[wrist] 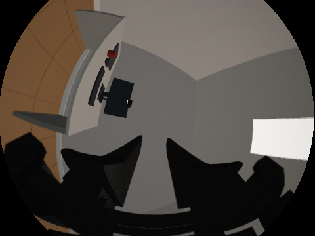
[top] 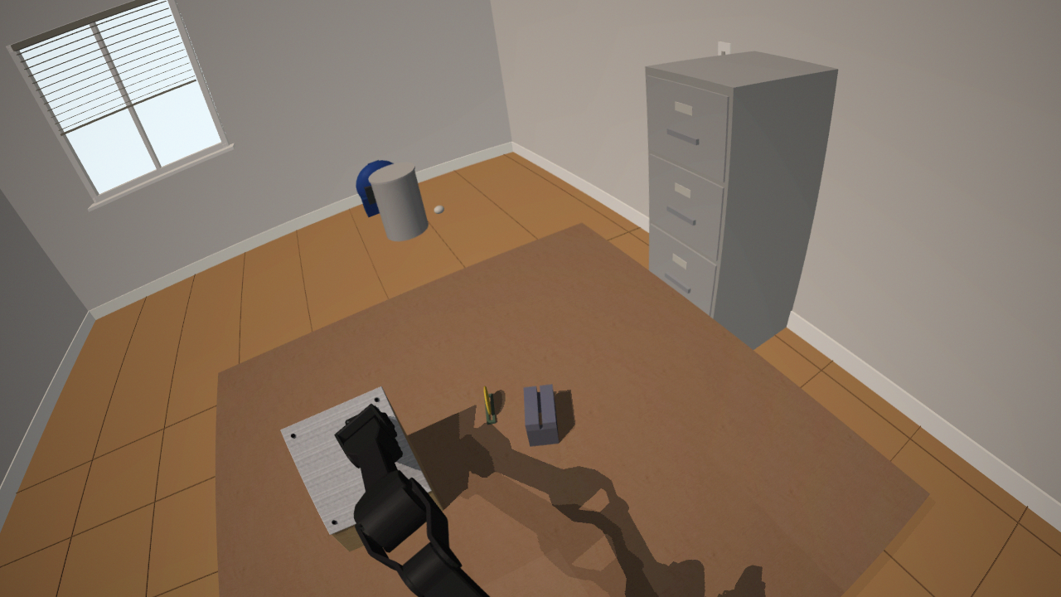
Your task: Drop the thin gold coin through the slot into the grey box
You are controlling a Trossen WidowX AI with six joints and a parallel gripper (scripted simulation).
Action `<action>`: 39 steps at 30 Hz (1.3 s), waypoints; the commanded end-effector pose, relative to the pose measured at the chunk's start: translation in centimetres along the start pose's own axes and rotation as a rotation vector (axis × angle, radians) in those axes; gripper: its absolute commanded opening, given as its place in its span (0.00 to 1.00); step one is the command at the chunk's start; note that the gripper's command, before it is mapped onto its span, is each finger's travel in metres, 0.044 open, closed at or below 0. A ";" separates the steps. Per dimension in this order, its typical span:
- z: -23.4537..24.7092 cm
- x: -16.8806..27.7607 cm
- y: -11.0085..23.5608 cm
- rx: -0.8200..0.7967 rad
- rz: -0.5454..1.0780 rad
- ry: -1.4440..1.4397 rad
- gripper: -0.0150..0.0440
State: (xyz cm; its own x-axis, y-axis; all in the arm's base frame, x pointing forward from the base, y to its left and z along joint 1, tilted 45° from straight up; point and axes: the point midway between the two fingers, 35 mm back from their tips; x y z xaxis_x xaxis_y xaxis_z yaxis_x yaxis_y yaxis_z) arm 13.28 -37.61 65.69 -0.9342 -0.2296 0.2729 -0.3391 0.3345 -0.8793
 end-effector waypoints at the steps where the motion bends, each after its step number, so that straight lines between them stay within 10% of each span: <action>1: 0.2 -3.0 0.0 -0.032 -0.021 -0.085 0.53; 19: 11.9 -24.5 6.7 -0.601 -0.111 -0.725 0.53; 39: 10.9 -50.6 30.3 -1.462 -0.258 -1.014 0.53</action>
State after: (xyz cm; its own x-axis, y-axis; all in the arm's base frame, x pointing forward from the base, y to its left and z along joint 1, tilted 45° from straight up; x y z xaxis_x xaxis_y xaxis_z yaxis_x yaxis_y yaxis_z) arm 50.66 -28.56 25.24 -0.5800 -0.6622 -0.4745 -0.8042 0.5585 0.2035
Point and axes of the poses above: the point midway between the two fingers, 35 mm back from their tips, its own y axis back along the fingers, its own z axis across the jaws, x = y × z, and after that the axes turned 11 degrees about -y, right-handed
